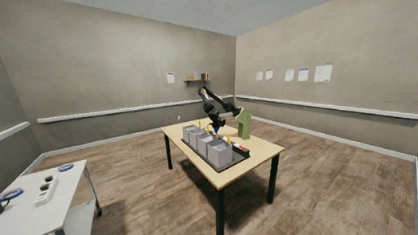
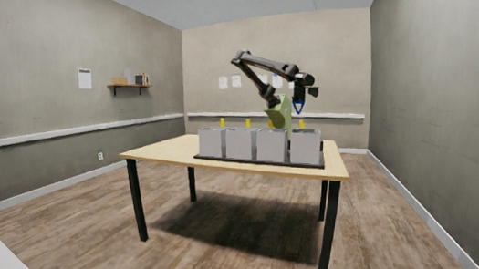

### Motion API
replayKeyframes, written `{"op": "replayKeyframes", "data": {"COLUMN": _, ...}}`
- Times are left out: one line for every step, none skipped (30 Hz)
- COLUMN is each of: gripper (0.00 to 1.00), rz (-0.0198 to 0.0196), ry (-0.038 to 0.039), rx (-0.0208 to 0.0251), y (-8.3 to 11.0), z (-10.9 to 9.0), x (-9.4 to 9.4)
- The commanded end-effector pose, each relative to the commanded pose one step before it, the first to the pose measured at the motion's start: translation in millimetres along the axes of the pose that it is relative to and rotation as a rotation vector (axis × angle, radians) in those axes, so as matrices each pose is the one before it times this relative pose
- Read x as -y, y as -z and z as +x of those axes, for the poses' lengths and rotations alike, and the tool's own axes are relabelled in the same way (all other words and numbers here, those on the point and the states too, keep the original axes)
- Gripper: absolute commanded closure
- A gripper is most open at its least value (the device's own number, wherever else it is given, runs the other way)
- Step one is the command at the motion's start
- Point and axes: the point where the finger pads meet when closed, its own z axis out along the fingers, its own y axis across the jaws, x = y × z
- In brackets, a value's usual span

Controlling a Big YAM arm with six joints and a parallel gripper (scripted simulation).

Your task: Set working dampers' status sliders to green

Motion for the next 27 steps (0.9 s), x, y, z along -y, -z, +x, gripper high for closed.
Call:
{"op": "replayKeyframes", "data": {"gripper": 1.0, "rz": 0.01637, "ry": -0.01242, "rx": 0.01287, "y": 4.75, "z": 37.19, "x": 20.29}}
{"op": "replayKeyframes", "data": {"gripper": 1.0, "rz": -0.00164, "ry": -0.00039, "rx": 0.00043, "y": -0.5, "z": 9.32, "x": 1.43}}
{"op": "replayKeyframes", "data": {"gripper": 1.0, "rz": -0.00144, "ry": -0.00037, "rx": 0.00045, "y": -0.42, "z": 9.81, "x": 1.3}}
{"op": "replayKeyframes", "data": {"gripper": 1.0, "rz": -0.00118, "ry": -0.00033, "rx": 0.00046, "y": -0.33, "z": 10.21, "x": 1.14}}
{"op": "replayKeyframes", "data": {"gripper": 1.0, "rz": -0.00087, "ry": -0.00027, "rx": 0.00046, "y": -0.23, "z": 10.54, "x": 0.94}}
{"op": "replayKeyframes", "data": {"gripper": 1.0, "rz": -0.00053, "ry": -0.00021, "rx": 0.00043, "y": -0.11, "z": 10.81, "x": 0.72}}
{"op": "replayKeyframes", "data": {"gripper": 1.0, "rz": -0.00015, "ry": -0.00012, "rx": 0.00039, "y": 0.01, "z": 11.04, "x": 0.47}}
{"op": "replayKeyframes", "data": {"gripper": 1.0, "rz": 0.00027, "ry": -0.00002, "rx": 0.00033, "y": 0.15, "z": 11.24, "x": 0.2}}
{"op": "replayKeyframes", "data": {"gripper": 1.0, "rz": 0.00071, "ry": 0.00009, "rx": 0.00024, "y": 0.29, "z": 11.4, "x": -0.08}}
{"op": "replayKeyframes", "data": {"gripper": 1.0, "rz": 0.00119, "ry": 0.00023, "rx": 0.00012, "y": 0.44, "z": 11.52, "x": -0.38}}
{"op": "replayKeyframes", "data": {"gripper": 1.0, "rz": 0.00168, "ry": 0.00038, "rx": -0.00002, "y": 0.59, "z": 11.61, "x": -0.7}}
{"op": "replayKeyframes", "data": {"gripper": 1.0, "rz": 0.0, "ry": 0.0, "rx": 0.0, "y": 0.0, "z": 0.0, "x": 0.0}}
{"op": "replayKeyframes", "data": {"gripper": 1.0, "rz": 0.0, "ry": 0.0, "rx": 0.0, "y": 0.0, "z": 0.0, "x": 0.0}}
{"op": "replayKeyframes", "data": {"gripper": 1.0, "rz": 0.00472, "ry": 0.00122, "rx": -0.00056, "y": 1.6, "z": 22.51, "x": -2.26}}
{"op": "replayKeyframes", "data": {"gripper": 1.0, "rz": 0.00517, "ry": 0.0015, "rx": -0.00106, "y": 1.7, "z": 17.79, "x": -2.68}}
{"op": "replayKeyframes", "data": {"gripper": 1.0, "rz": 0.0028, "ry": 0.00087, "rx": -0.0007, "y": 0.9, "z": 8.08, "x": -1.49}}
{"op": "replayKeyframes", "data": {"gripper": 1.0, "rz": 0.00368, "ry": 0.00119, "rx": -0.00104, "y": 1.18, "z": 9.53, "x": -1.98}}
{"op": "replayKeyframes", "data": {"gripper": 1.0, "rz": 0.00453, "ry": 0.00153, "rx": -0.00143, "y": 1.44, "z": 10.46, "x": -2.47}}
{"op": "replayKeyframes", "data": {"gripper": 1.0, "rz": 0.00522, "ry": 0.00185, "rx": -0.00182, "y": 1.64, "z": 10.74, "x": -2.87}}
{"op": "replayKeyframes", "data": {"gripper": 1.0, "rz": 0.00456, "ry": 0.00169, "rx": -0.00174, "y": 1.42, "z": 8.51, "x": -2.52}}
{"op": "replayKeyframes", "data": {"gripper": 1.0, "rz": 0.00316, "ry": 0.00121, "rx": -0.00128, "y": 0.98, "z": 5.49, "x": -1.75}}
{"op": "replayKeyframes", "data": {"gripper": 1.0, "rz": 0.00176, "ry": 0.00069, "rx": -0.00074, "y": 0.54, "z": 2.94, "x": -0.98}}
{"op": "replayKeyframes", "data": {"gripper": 1.0, "rz": 0.00066, "ry": 0.00026, "rx": -0.00028, "y": 0.2, "z": 1.09, "x": -0.37}}
{"op": "replayKeyframes", "data": {"gripper": 1.0, "rz": 0.0001, "ry": 0.00004, "rx": -0.00004, "y": 0.03, "z": 0.16, "x": -0.05}}
{"op": "replayKeyframes", "data": {"gripper": 1.0, "rz": -0.02014, "ry": 0.02907, "rx": 0.00602, "y": -7.41, "z": -12.26, "x": -3.52}}
{"op": "replayKeyframes", "data": {"gripper": 1.0, "rz": 0.00774, "ry": 0.00432, "rx": 0.00969, "y": 3.19, "z": -3.59, "x": 2.39}}
{"op": "replayKeyframes", "data": {"gripper": 1.0, "rz": -0.00029, "ry": 0.00024, "rx": -0.00006, "y": -0.15, "z": -0.04, "x": -0.17}}
